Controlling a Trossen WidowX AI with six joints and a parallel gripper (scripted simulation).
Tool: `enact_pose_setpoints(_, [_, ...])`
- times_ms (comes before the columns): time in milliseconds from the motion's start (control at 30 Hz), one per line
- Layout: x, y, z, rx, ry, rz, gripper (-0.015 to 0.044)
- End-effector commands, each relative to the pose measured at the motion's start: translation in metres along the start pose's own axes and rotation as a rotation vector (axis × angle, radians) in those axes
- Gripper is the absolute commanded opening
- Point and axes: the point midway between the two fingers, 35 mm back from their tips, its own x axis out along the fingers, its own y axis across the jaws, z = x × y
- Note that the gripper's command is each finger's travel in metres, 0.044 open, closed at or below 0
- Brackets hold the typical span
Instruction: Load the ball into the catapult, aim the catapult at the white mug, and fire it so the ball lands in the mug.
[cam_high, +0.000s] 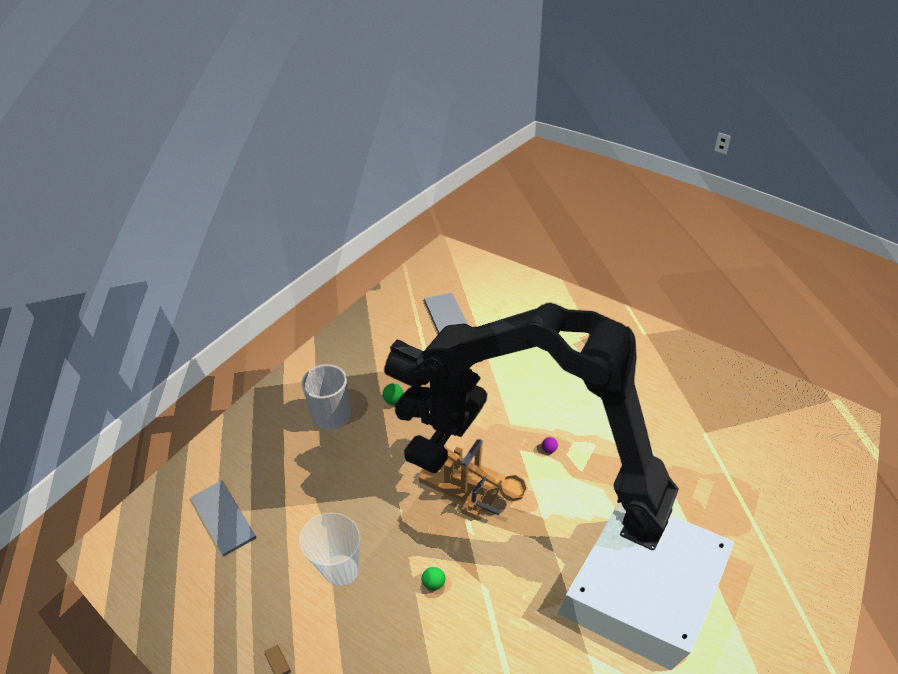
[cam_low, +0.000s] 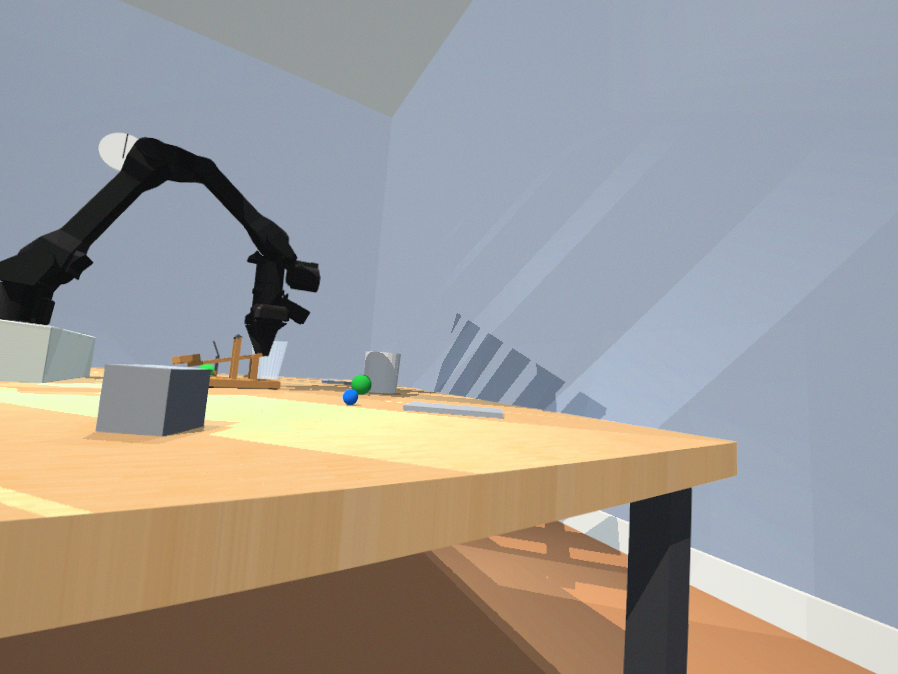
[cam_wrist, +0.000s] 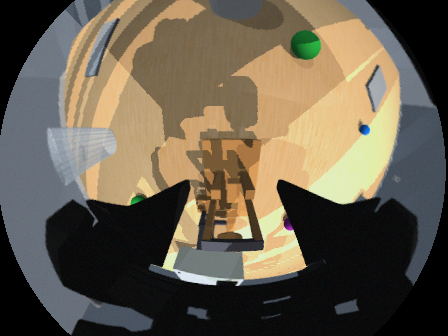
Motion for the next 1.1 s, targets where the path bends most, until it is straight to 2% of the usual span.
enact_pose_setpoints(0, [0.012, 0.001, -0.004, 0.006, 0.018, 0.003, 0.0440])
enact_pose_setpoints(533, [0.037, 0.001, -0.006, 0.006, 0.018, 0.003, 0.0440])
enact_pose_setpoints(867, [0.038, 0.001, -0.006, 0.006, 0.018, 0.003, 0.0440])
enact_pose_setpoints(1067, [0.035, 0.000, -0.003, 0.000, 0.009, 0.000, 0.0282])
